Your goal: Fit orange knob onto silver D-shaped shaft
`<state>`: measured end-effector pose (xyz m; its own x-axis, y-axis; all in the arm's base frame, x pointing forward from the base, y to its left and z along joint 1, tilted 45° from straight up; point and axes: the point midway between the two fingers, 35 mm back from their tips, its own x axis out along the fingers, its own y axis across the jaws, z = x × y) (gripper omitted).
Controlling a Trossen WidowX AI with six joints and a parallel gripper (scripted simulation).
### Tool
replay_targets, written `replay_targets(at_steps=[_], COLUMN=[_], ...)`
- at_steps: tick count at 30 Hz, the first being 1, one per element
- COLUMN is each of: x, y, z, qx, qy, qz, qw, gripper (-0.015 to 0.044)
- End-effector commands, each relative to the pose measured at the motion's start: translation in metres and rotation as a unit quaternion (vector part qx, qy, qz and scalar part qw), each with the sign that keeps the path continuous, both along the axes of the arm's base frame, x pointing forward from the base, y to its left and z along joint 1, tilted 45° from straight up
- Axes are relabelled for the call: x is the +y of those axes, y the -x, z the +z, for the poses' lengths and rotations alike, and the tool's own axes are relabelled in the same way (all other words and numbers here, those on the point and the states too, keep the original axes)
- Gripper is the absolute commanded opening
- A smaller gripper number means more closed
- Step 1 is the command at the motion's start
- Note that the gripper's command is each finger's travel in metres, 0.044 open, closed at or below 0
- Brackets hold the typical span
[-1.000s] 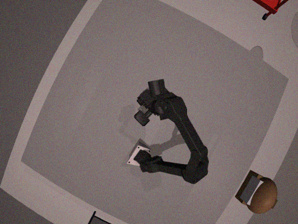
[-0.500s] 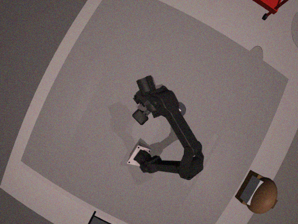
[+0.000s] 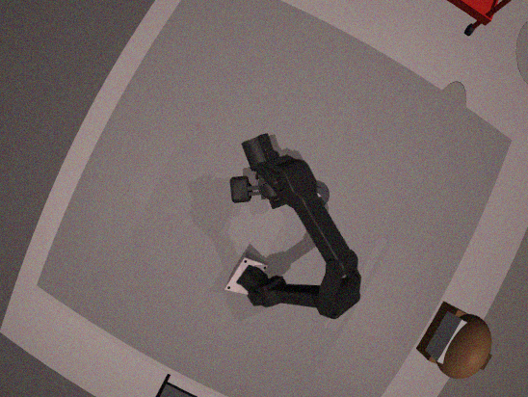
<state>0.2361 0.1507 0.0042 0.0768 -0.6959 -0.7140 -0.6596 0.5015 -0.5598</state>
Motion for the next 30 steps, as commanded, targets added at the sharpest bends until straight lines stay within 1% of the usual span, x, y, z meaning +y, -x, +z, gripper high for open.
replay_targets(at_steps=[1, 16, 21, 26, 30], x=[-0.001, -0.001, -0.023, -0.026, -0.035], y=[-0.001, -0.001, -0.003, -0.003, -0.005], z=[0.000, 0.000, -0.022, -0.025, -0.035], qx=[-0.184, -0.184, -0.213, -0.214, -0.214], qy=[-0.018, -0.018, -0.021, -0.021, -0.021], qz=[-0.186, -0.186, -0.214, -0.216, -0.215], qw=[0.965, 0.965, 0.953, 0.952, 0.952], gripper=[0.0440, 0.0440, 0.0440, 0.0440, 0.0440])
